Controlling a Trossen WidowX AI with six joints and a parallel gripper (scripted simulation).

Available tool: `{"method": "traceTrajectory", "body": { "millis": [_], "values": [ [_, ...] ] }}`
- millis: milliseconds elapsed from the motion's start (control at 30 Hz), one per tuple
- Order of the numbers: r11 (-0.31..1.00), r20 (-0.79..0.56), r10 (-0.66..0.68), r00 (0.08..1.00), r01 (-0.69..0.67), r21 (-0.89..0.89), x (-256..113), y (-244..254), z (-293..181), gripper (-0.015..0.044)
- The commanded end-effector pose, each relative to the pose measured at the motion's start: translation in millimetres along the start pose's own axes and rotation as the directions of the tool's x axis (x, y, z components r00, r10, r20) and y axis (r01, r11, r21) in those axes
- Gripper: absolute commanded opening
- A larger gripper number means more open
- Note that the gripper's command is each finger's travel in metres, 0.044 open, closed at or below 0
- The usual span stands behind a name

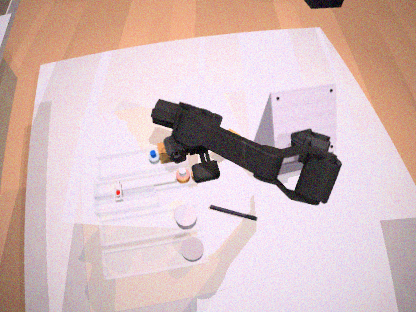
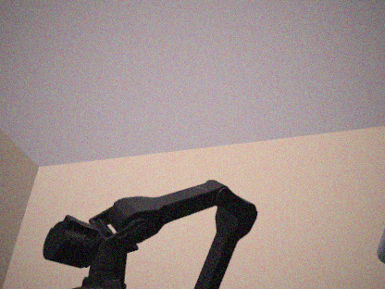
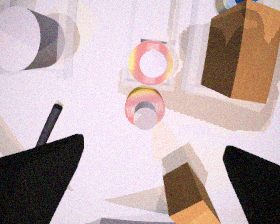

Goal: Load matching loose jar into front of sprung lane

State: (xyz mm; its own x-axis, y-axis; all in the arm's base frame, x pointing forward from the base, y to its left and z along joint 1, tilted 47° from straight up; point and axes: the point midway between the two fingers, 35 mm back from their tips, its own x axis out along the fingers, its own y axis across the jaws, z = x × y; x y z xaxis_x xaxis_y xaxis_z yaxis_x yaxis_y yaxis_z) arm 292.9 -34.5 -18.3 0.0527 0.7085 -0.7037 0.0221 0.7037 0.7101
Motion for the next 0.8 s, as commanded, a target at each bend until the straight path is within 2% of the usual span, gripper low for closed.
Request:
{"method": "traceTrajectory", "body": {
  "millis": [0,100,767],
  "values": [
    [1.000,0.004,0.014,1.000,-0.014,0.017,0,5,2,0.0440],
    [1.000,0.004,0.015,1.000,-0.015,0.017,27,6,2,0.0440],
    [1.000,0.004,0.016,1.000,-0.016,0.017,60,7,3,0.0440]
  ]
}}
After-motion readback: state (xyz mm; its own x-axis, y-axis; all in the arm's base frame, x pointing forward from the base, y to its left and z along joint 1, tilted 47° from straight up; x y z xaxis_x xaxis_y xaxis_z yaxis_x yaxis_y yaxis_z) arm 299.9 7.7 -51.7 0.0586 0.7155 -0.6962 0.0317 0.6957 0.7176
